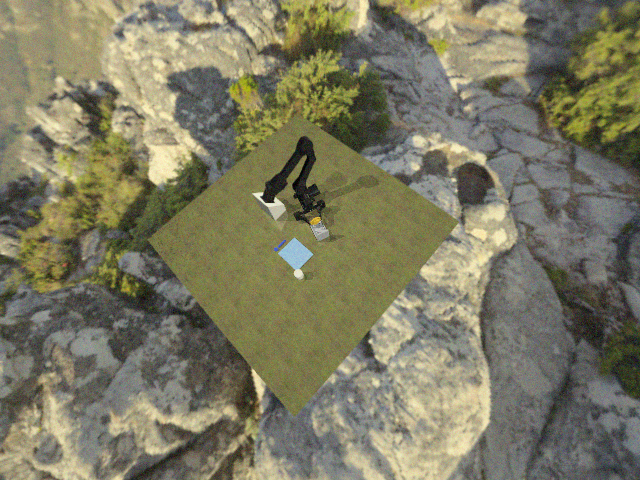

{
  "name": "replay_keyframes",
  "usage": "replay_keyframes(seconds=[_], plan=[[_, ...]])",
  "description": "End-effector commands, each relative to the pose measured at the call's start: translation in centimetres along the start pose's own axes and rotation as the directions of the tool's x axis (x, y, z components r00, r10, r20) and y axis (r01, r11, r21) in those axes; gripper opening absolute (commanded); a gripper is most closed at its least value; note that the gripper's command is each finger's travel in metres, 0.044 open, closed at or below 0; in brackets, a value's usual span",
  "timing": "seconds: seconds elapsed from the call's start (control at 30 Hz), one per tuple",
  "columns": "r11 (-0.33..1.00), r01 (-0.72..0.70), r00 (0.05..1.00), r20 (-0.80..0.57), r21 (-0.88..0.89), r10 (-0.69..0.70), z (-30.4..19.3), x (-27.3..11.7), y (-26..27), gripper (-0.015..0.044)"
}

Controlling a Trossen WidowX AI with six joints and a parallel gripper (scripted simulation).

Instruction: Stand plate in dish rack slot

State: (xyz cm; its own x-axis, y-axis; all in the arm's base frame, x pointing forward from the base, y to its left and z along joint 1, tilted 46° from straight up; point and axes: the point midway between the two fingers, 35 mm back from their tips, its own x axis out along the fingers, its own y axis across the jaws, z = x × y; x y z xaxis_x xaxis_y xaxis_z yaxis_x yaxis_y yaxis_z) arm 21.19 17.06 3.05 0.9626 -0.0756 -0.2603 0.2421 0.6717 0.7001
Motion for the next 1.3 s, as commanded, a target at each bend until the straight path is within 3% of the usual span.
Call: replay_keyframes(seconds=[0.0,0.07,0.57,0.83,1.27], plan=[[1.0,-0.001,1.0,-0.001,-0.001,0.001,0.1,0.0,0.1,0.0],[1.0,-0.001,1.0,-0.001,-0.001,0.001,0.1,0.0,0.1,0.0],[1.0,0.0,1.0,0.0,0.001,0.0,0.0,0.0,0.0,0.0394],[1.0,0.003,1.0,-0.001,0.0,-0.003,0.5,0.1,0.2,0.04],[1.0,0.016,1.0,-0.005,-0.024,-0.016,9.1,0.6,1.7,0.04]])
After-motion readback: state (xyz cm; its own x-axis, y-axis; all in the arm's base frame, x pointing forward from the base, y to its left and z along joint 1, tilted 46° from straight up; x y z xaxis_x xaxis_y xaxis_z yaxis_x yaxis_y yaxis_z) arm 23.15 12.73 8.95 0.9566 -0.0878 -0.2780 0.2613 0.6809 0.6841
